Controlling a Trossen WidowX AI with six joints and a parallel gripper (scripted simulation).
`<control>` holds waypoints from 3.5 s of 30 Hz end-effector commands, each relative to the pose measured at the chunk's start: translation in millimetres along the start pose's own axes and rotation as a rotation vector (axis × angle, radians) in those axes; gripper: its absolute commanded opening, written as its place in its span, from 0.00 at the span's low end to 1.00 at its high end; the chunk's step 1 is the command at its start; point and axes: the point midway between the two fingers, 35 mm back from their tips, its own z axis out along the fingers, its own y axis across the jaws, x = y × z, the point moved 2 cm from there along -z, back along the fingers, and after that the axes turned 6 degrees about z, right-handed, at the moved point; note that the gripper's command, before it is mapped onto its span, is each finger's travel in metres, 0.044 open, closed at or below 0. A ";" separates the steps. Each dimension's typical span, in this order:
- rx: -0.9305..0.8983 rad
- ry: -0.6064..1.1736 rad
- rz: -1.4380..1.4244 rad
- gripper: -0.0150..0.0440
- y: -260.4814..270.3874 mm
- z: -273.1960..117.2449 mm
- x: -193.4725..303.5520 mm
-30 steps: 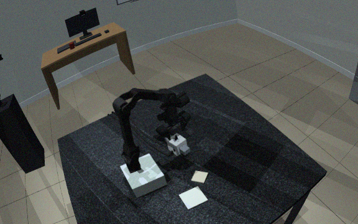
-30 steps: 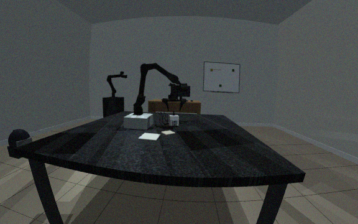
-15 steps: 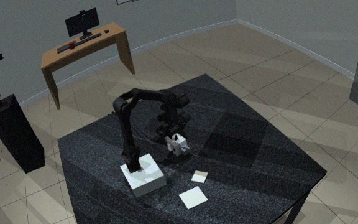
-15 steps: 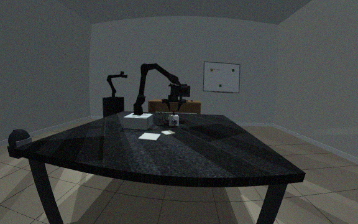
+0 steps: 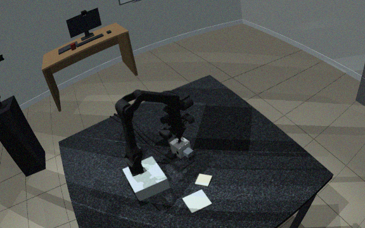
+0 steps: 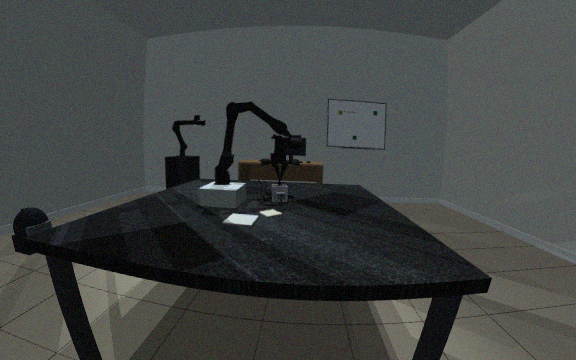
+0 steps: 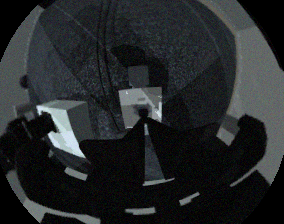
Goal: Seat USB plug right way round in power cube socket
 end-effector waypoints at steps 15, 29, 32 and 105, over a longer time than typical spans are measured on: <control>0.000 0.000 0.000 0.25 0.0 -0.9 0.0; 0.000 0.000 0.000 0.25 -0.1 -10.3 0.0; 0.000 0.000 0.000 0.25 -0.1 -12.3 0.0; -0.004 0.003 1.085 0.25 0.5 -27.6 0.1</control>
